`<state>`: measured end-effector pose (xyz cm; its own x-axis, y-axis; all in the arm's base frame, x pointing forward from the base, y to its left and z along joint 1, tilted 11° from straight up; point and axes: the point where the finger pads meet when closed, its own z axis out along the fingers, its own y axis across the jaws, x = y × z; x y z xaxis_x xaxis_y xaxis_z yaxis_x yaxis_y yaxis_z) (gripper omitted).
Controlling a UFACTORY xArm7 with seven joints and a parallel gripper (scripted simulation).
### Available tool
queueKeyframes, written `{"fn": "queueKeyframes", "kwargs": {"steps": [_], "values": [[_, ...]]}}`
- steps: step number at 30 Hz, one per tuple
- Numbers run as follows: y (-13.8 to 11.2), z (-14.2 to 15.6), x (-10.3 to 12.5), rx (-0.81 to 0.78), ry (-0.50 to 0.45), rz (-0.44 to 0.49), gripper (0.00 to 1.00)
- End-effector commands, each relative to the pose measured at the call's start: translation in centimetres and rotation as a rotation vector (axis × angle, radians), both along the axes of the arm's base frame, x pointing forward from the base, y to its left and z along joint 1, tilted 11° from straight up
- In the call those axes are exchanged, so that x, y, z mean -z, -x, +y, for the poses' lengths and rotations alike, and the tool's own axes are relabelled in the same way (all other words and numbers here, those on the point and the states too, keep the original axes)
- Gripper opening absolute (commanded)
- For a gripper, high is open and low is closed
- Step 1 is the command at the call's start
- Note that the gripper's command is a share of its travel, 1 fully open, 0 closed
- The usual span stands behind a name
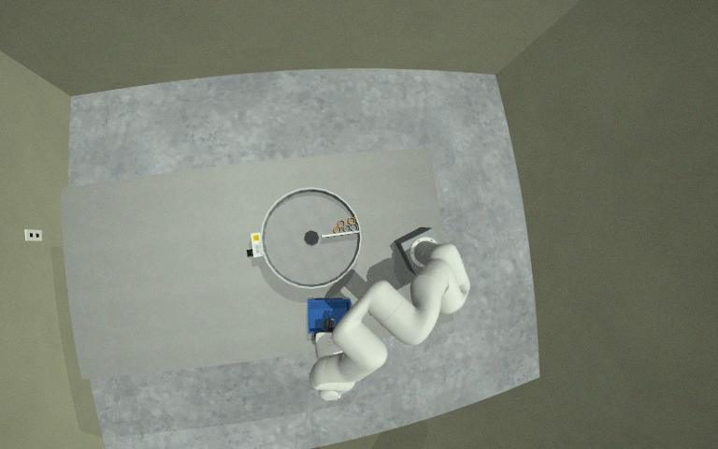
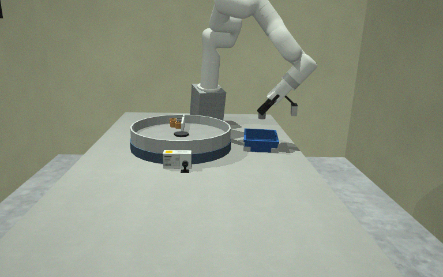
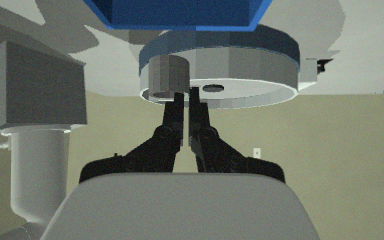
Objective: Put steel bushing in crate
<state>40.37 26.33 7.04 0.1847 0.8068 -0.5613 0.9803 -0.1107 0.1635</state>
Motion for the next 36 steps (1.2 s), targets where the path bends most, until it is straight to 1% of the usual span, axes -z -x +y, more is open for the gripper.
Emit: {"fn": "queueKeyframes", "kwargs": {"steps": [1,8,12,14,22,26,36], "values": [[-0.1,0.1,-0.2,0.0,-0.003,-0.003,0.0],[-0.1,0.1,-0.1,0.0,-0.003,-0.003,0.0],[-0.2,0.2,0.7,0.0,-0.003,-0.003,0.0],[-0.2,0.2,0.7,0.0,-0.003,-0.003,0.0],[-1.0,0.5,5.0,0.0,-0.003,-0.003,0.0],[-1.3,0.6,6.4,0.0,-0.003,-0.003,0.0],[-1.3,0.6,6.7,0.0,-0.003,-0.003,0.0]]}}
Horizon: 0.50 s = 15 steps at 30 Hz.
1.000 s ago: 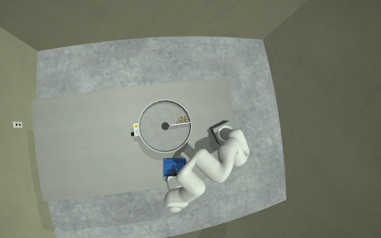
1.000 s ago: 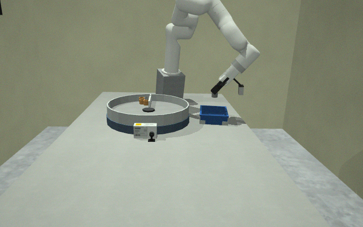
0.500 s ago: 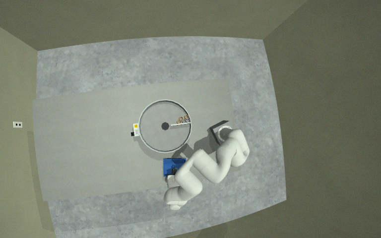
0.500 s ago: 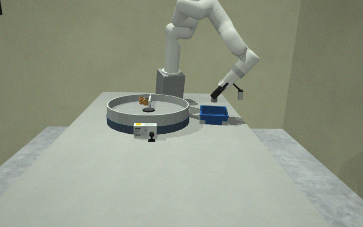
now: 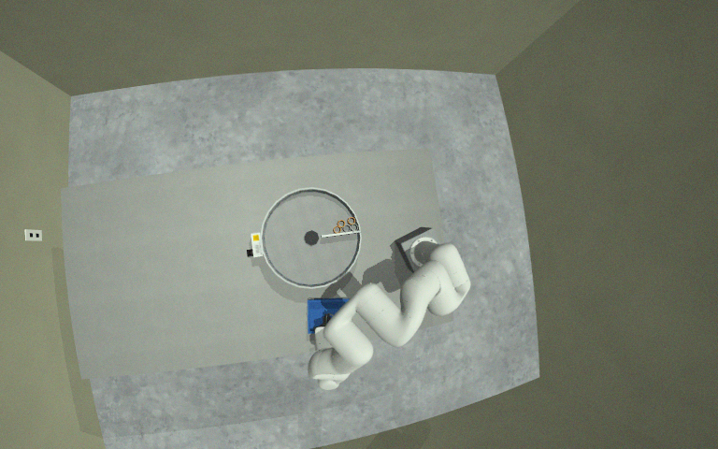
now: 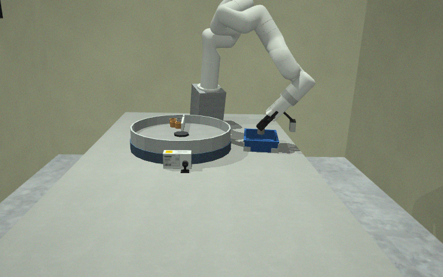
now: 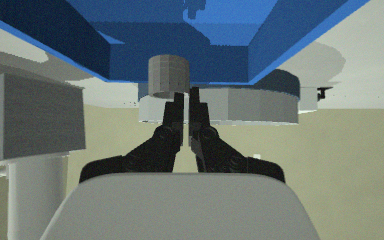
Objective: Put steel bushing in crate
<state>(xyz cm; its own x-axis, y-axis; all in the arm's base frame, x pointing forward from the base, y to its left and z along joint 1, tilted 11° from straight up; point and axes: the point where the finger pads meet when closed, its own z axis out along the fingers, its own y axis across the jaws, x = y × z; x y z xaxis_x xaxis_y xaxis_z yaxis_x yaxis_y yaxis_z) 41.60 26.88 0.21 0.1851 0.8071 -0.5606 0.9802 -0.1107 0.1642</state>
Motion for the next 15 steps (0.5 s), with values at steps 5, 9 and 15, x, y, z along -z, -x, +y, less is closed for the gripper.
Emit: {"fn": "queueKeyframes", "kwargs": {"steps": [5,9,15], "values": [[-0.09,0.1,-0.08,0.0,-0.002,-0.002,0.0],[-0.09,0.1,-0.05,0.0,-0.002,-0.002,0.0],[-0.12,0.12,0.12,0.0,-0.002,-0.002,0.0]]}}
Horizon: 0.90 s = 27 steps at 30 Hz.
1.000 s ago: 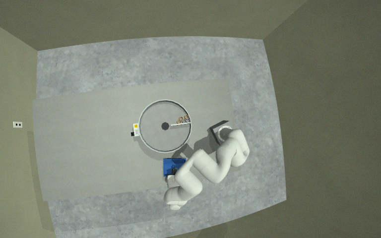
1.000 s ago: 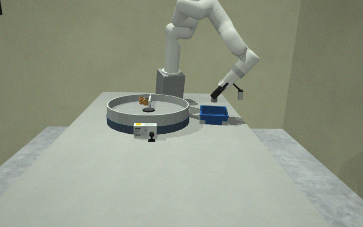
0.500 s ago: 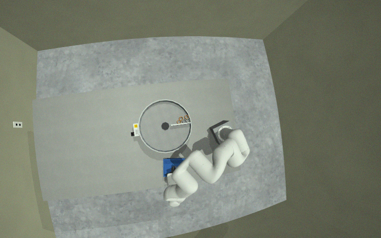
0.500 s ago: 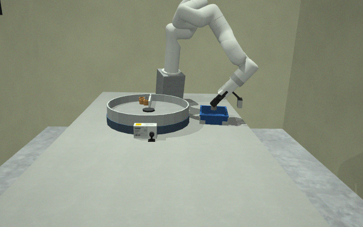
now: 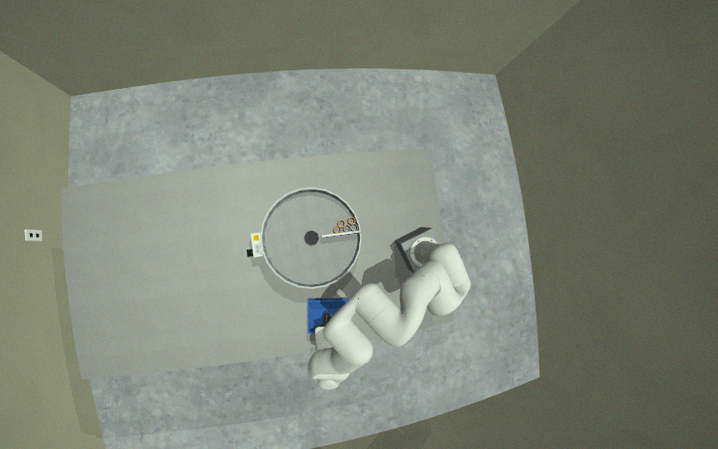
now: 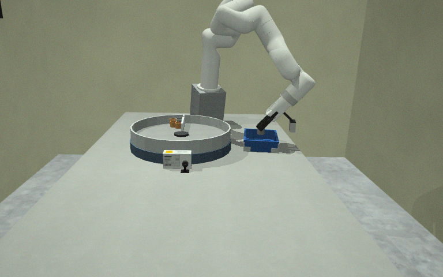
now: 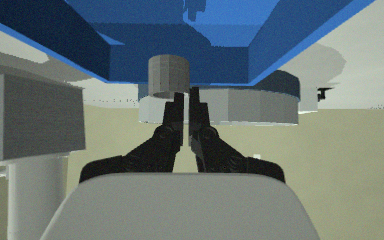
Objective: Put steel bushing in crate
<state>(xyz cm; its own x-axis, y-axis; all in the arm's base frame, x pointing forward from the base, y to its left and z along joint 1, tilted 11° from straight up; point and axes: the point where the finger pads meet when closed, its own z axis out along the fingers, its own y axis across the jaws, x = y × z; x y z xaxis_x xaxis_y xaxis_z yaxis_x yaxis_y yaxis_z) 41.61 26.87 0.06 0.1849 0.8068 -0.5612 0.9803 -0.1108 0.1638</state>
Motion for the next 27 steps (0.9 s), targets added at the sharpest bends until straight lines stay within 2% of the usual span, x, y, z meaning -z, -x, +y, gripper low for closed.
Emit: {"fn": "queueKeyframes", "kwargs": {"steps": [1,27], "values": [[-0.1,0.1,0.0,0.0,-0.003,-0.003,0.0],[-0.7,0.4,3.6,0.0,-0.003,-0.003,0.0]]}}
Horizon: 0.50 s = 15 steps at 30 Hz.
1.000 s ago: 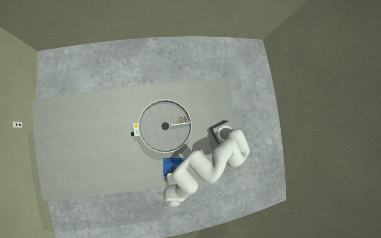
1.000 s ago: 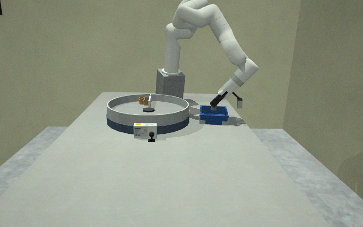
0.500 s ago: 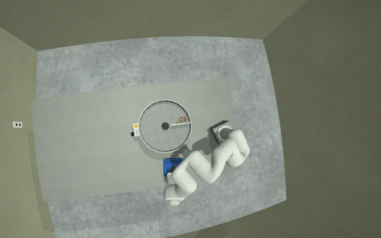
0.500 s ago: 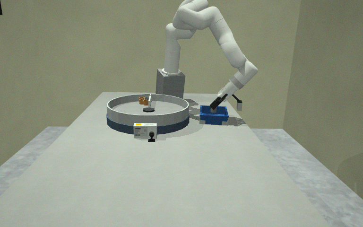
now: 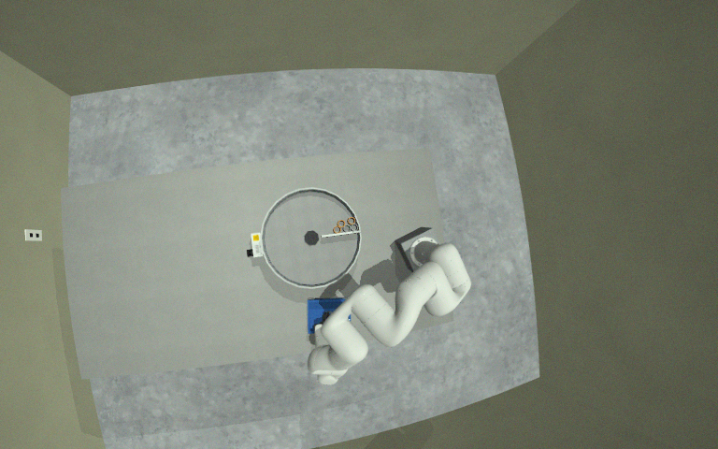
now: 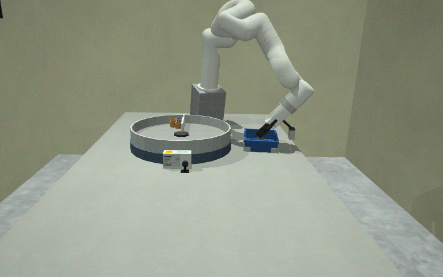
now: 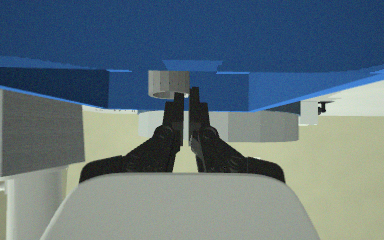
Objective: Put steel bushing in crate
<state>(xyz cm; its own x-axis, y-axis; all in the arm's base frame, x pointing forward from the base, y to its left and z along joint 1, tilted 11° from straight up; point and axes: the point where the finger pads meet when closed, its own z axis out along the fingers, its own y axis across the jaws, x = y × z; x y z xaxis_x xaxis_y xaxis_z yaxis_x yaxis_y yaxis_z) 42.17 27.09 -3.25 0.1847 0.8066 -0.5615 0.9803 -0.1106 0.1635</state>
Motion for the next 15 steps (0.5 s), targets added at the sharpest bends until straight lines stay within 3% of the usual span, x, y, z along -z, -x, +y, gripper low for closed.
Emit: {"fn": "queueKeyframes", "kwargs": {"steps": [1,15], "values": [[-0.2,0.18,0.35,0.0,-0.003,-0.003,0.0],[-0.25,0.2,0.61,0.0,-0.003,-0.003,0.0]]}}
